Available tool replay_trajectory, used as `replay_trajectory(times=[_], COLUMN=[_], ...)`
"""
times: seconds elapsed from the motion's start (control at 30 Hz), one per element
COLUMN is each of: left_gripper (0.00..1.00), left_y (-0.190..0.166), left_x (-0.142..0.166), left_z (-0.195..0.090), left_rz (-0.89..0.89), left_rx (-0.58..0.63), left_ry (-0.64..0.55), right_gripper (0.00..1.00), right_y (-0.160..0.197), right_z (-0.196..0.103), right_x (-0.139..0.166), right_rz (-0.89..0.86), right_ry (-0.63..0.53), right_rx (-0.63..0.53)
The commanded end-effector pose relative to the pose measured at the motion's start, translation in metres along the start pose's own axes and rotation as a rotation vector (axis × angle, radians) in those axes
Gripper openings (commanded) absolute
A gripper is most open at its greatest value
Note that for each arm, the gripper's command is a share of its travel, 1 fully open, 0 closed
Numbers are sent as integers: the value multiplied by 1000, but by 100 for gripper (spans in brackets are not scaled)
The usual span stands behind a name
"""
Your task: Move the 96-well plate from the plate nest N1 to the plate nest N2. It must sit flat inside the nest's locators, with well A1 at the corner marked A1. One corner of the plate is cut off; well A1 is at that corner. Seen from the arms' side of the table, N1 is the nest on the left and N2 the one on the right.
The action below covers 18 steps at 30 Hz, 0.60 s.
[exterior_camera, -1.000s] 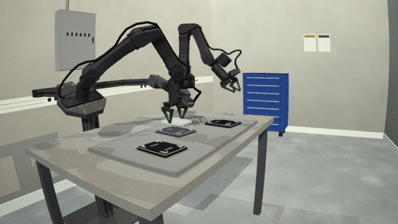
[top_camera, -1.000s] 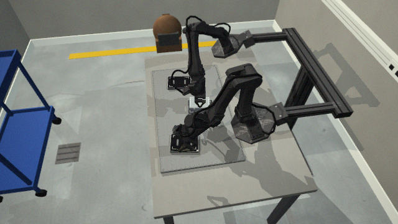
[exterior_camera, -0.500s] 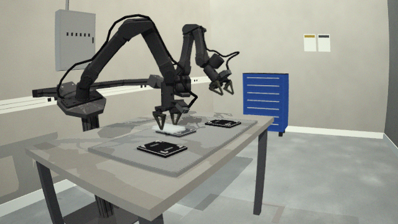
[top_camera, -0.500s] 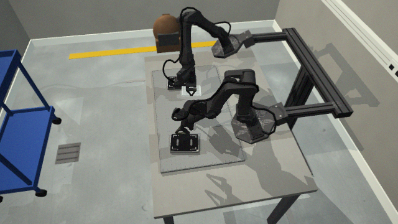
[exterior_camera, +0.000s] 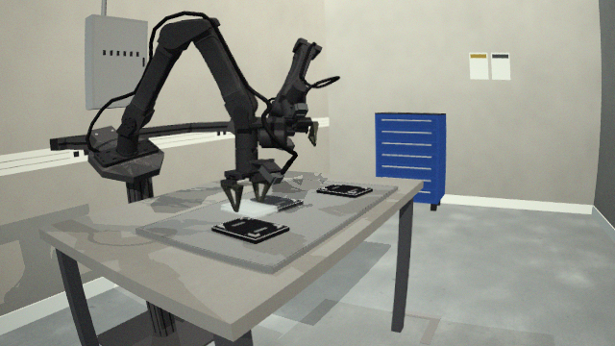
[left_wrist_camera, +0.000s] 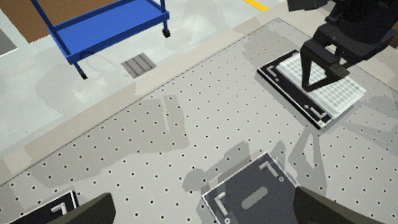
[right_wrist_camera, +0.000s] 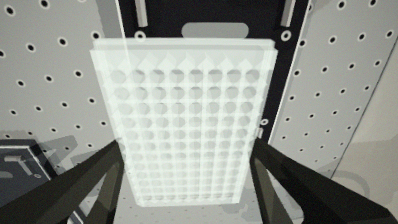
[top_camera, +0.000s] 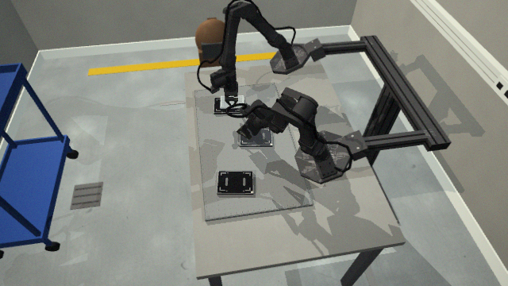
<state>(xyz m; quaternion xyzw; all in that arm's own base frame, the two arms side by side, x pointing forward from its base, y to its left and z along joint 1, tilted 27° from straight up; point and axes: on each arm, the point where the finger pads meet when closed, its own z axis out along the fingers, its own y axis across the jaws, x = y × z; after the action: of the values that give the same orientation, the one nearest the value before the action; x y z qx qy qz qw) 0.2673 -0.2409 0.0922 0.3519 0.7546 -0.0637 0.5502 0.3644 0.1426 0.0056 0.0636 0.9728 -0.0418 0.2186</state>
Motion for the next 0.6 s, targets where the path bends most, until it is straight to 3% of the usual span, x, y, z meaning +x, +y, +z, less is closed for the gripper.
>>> replay_trajectory(times=[0.0, 0.2, 0.57], left_gripper=[100, 100, 100], left_y=[-37, -108, -133], left_x=[-1, 3, 12], left_z=[-9, -37, -49], left_rz=[73, 188, 240], left_rx=[27, 183, 252], left_ry=[-40, -86, -87], right_gripper=[79, 79, 79], right_y=[-11, -19, -20], right_z=[-10, -11, -11], right_x=[-14, -20, -21], right_rz=[-33, -22, -20], right_ry=[-21, -27, -30], right_rx=[-33, -30, -23])
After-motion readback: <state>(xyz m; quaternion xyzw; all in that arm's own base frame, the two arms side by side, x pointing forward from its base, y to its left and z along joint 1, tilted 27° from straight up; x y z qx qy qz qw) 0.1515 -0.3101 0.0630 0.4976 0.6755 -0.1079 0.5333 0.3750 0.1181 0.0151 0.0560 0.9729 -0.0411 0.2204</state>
